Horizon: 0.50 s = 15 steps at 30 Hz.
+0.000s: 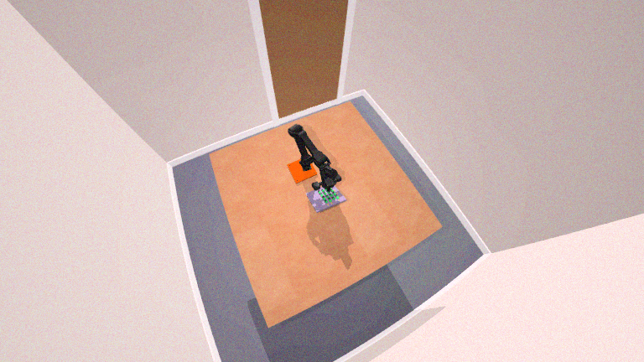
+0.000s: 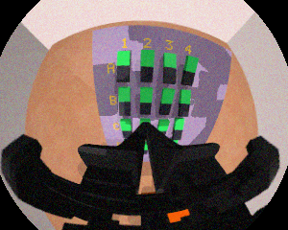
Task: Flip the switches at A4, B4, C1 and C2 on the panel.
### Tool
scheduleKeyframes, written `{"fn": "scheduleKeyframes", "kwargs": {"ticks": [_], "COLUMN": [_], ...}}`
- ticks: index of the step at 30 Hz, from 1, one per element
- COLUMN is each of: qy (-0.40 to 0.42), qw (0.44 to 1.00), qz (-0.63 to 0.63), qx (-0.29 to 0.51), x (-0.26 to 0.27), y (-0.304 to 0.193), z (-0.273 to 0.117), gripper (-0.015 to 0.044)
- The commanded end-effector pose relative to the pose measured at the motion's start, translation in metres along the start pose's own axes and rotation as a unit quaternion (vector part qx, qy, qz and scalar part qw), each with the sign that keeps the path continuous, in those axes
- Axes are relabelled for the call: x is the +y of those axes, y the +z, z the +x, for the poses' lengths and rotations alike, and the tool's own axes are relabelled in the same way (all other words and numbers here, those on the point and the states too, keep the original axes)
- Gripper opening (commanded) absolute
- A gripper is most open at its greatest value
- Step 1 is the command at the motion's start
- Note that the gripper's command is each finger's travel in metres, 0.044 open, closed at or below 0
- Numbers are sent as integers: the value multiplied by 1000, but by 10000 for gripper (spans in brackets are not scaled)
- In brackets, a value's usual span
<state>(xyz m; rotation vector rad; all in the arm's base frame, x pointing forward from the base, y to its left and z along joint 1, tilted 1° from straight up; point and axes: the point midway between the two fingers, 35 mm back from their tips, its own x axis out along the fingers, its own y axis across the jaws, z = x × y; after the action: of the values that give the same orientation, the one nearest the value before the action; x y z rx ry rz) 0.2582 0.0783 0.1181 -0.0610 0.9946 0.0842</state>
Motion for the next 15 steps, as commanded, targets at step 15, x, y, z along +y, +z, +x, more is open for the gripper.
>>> {"fn": "scheduleKeyframes", "kwargs": {"ticks": [15], "qy": [2], "qw": [1000], "qz": [-2], "qx": [1], "x": [1], "y": [0], "z": [3], "gripper": [0]}}
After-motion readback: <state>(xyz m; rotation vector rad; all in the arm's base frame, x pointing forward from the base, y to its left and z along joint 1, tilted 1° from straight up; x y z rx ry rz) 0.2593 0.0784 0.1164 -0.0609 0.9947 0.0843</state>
